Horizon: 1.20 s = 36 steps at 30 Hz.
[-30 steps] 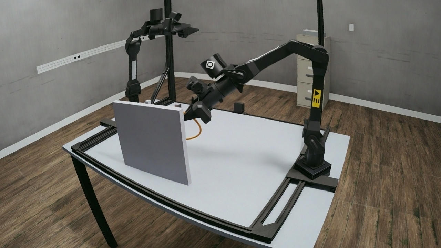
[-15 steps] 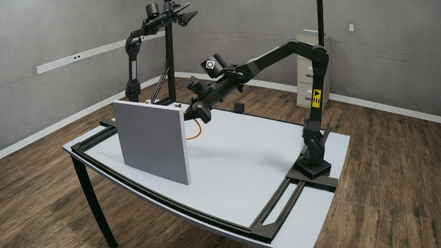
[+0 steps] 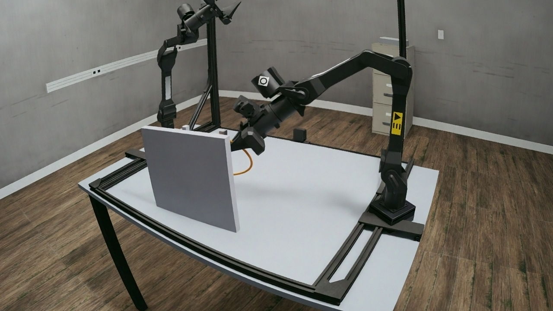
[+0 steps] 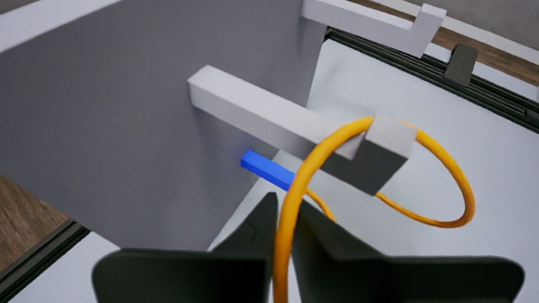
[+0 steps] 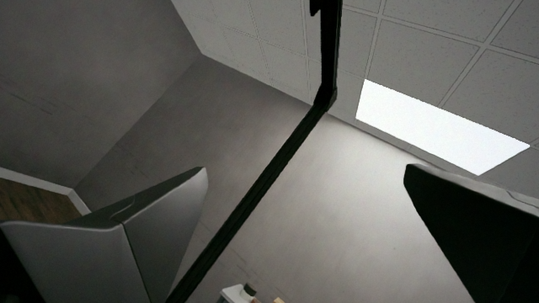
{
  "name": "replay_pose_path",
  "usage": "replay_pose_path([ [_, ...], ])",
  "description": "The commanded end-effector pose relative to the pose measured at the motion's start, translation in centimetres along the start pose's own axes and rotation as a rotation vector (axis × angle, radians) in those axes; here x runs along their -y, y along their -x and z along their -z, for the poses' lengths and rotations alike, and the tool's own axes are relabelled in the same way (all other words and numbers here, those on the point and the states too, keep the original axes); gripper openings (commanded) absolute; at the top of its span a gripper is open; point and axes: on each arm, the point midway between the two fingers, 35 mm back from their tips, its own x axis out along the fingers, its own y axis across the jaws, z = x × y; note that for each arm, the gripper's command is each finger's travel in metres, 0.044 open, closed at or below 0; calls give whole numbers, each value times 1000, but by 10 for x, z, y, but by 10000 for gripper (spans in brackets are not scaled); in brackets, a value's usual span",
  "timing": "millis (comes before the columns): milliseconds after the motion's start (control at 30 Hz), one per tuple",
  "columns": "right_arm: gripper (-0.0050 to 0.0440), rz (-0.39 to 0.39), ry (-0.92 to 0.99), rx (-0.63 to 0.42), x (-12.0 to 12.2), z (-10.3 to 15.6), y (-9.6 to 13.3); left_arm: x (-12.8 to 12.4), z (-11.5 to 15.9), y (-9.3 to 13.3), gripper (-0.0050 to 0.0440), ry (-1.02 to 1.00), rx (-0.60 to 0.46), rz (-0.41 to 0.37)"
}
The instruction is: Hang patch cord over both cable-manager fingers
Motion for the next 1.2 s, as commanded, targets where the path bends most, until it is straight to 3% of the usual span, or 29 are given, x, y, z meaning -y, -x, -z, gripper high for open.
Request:
replay_pose_path([
  [0,440,-30,82,136,-3,-39,0,0,-9,4,25,8,24,7],
  [233,440,-73,188,267,-13,-70,6,0,-9,4,25,8,24,7],
  [500,440,-82,203,286,-16,-73,8,0,-9,4,25,8,24,7],
  [933,440,-63,99,155,-13,-1,19,0,-9,4,25,8,24,7],
  [1000,440,-63,99,155,-13,-1,19,0,-9,4,25,8,24,7],
  [1033,440,-57,72,121,-14,18,24,0,-9,4,25,8,24,7],
  [1167,440,-50,38,79,-14,42,30,0,-9,4,25,8,24,7],
])
